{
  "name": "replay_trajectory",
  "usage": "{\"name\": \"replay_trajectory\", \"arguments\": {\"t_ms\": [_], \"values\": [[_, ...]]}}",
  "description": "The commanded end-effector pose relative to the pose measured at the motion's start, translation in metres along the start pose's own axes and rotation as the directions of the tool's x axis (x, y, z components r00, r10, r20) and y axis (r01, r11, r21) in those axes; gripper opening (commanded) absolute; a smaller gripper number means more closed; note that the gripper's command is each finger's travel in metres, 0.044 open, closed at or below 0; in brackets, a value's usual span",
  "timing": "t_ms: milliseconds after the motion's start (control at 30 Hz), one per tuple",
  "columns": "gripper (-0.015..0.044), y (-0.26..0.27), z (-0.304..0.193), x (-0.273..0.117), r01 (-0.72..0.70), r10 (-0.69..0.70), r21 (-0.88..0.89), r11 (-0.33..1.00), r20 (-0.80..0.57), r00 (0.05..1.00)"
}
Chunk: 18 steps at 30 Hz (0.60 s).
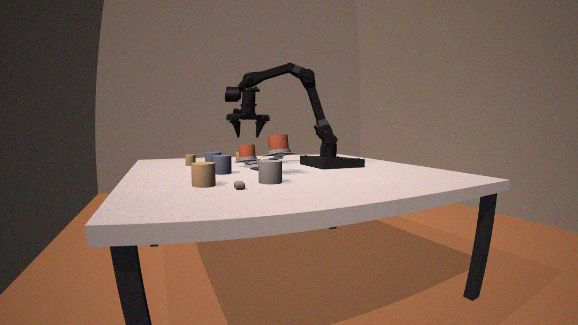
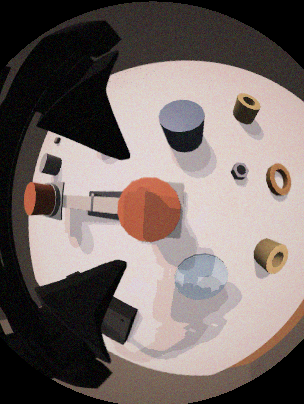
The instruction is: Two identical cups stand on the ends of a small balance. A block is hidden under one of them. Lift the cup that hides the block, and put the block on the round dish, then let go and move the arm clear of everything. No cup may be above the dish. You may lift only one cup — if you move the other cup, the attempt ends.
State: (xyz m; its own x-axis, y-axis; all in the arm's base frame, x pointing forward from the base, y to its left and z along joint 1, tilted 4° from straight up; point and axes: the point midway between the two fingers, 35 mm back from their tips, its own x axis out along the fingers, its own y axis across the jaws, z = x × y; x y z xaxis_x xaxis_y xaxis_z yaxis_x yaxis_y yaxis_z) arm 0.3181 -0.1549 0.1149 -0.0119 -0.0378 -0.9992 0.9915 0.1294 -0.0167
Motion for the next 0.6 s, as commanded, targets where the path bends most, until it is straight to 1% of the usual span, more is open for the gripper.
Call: {"name": "replay_trajectory", "arguments": {"t_ms": [0,100,200,567], "values": [[0.044,0.002,0.004,0.004,0.016,-0.016,0.035,0.999,0.003,1.0],[0.044,0.002,0.004,0.005,0.016,-0.016,0.035,0.999,0.003,1.0],[0.044,0.002,0.004,0.017,0.016,-0.017,0.035,0.999,0.003,1.0],[0.044,0.002,0.004,0.028,0.016,-0.016,0.035,0.999,0.003,1.0]]}}
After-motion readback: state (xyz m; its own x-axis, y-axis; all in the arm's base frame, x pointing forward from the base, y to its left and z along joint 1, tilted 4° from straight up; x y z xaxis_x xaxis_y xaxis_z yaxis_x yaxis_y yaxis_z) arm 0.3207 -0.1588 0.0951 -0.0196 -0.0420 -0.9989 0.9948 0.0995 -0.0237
